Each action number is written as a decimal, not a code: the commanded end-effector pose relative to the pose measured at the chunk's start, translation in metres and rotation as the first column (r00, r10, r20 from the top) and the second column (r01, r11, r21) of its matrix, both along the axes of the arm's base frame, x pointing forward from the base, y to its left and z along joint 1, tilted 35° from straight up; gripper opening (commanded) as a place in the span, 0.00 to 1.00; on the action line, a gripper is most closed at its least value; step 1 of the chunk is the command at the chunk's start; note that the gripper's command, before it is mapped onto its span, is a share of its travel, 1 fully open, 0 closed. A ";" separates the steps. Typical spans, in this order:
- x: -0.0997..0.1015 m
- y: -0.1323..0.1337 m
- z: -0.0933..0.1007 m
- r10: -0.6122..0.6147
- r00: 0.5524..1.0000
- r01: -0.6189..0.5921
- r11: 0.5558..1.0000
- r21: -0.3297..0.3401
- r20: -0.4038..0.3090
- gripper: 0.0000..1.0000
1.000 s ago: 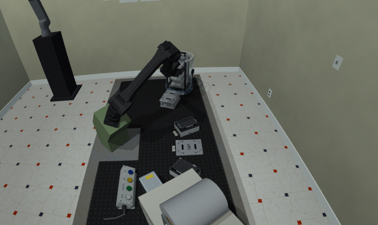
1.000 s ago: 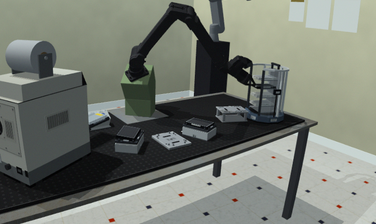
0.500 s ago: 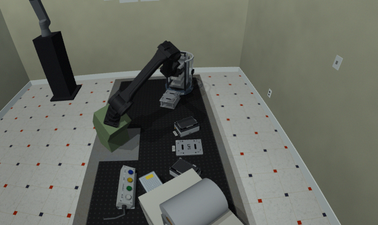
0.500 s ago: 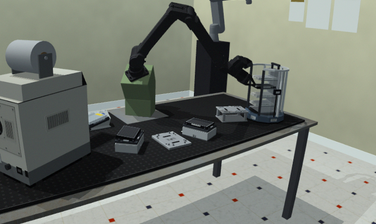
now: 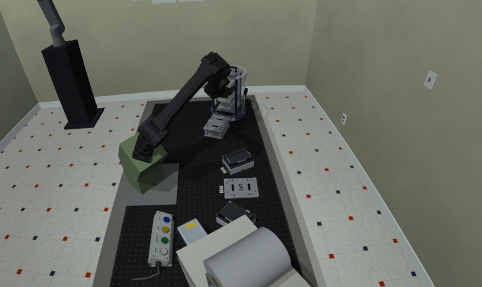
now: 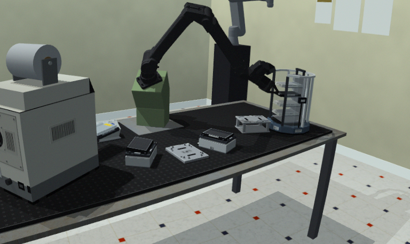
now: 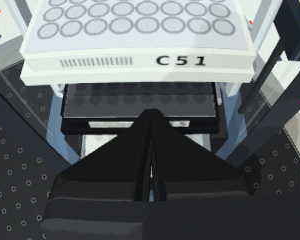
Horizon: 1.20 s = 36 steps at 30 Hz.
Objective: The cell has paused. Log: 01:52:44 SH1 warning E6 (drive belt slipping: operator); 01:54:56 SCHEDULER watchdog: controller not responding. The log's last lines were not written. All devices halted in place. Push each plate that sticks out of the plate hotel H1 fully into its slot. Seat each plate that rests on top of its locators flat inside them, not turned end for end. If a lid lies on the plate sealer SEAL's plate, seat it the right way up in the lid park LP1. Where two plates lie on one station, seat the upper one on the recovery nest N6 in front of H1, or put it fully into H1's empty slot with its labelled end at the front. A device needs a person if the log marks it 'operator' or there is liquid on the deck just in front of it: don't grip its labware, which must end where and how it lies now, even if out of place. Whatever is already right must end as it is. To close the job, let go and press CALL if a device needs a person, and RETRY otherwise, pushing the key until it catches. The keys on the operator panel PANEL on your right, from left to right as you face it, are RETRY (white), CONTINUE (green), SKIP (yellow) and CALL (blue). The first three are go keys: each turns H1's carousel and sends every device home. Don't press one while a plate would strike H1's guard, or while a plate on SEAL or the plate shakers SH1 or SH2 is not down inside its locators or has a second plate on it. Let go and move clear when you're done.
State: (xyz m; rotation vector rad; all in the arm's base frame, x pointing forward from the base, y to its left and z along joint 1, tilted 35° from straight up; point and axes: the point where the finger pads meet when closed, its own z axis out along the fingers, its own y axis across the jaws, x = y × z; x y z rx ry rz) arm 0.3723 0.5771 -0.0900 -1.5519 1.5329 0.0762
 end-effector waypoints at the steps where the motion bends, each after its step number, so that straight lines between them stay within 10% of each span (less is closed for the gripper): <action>1: 0.002 0.018 -0.008 0.003 1.000 -0.003 1.000 0.009 -0.009 0.00; 36: -0.004 -0.039 0.018 -0.008 1.000 0.007 1.000 0.023 0.020 0.00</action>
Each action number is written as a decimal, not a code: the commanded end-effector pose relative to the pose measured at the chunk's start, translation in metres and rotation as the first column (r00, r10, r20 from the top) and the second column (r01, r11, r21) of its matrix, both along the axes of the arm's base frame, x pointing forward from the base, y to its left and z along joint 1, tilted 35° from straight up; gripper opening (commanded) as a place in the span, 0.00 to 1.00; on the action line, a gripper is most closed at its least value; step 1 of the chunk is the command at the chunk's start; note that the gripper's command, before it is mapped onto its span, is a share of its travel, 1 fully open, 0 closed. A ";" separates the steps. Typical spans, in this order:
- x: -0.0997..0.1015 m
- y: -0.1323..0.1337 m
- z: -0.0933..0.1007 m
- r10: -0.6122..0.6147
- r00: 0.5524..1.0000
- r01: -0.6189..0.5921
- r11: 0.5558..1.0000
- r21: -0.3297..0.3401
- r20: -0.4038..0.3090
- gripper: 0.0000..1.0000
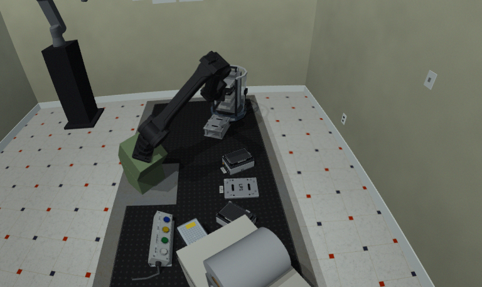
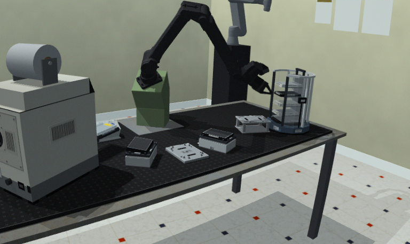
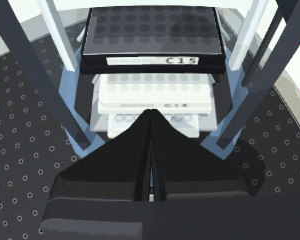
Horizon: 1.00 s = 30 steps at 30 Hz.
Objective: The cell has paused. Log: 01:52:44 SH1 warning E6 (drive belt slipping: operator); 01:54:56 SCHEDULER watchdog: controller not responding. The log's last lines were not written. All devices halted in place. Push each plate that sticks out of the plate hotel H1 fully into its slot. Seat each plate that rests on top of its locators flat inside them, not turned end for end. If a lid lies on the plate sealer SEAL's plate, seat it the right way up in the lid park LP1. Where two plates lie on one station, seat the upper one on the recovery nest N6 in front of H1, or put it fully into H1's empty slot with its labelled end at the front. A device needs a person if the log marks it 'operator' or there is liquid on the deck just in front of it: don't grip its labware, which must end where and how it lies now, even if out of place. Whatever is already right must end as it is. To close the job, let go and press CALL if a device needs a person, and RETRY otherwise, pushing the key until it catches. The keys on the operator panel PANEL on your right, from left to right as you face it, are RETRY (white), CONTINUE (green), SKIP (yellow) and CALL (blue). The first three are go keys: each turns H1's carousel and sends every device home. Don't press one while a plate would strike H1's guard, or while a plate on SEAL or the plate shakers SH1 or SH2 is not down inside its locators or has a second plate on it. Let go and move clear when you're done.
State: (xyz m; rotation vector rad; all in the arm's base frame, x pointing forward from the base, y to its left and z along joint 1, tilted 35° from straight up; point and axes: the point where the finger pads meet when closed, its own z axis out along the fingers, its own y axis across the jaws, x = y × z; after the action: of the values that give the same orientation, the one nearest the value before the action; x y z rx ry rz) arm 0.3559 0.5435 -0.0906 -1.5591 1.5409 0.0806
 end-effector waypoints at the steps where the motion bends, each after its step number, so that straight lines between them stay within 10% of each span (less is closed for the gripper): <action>1: 0.011 -0.007 0.019 -0.009 1.000 0.009 1.000 0.028 0.029 0.00; 30: -0.004 -0.045 0.025 -0.009 1.000 0.008 1.000 0.027 0.029 0.00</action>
State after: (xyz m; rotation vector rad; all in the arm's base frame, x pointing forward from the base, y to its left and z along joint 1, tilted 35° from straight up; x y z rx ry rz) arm 0.3413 0.5033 -0.0812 -1.5567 1.5410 0.0808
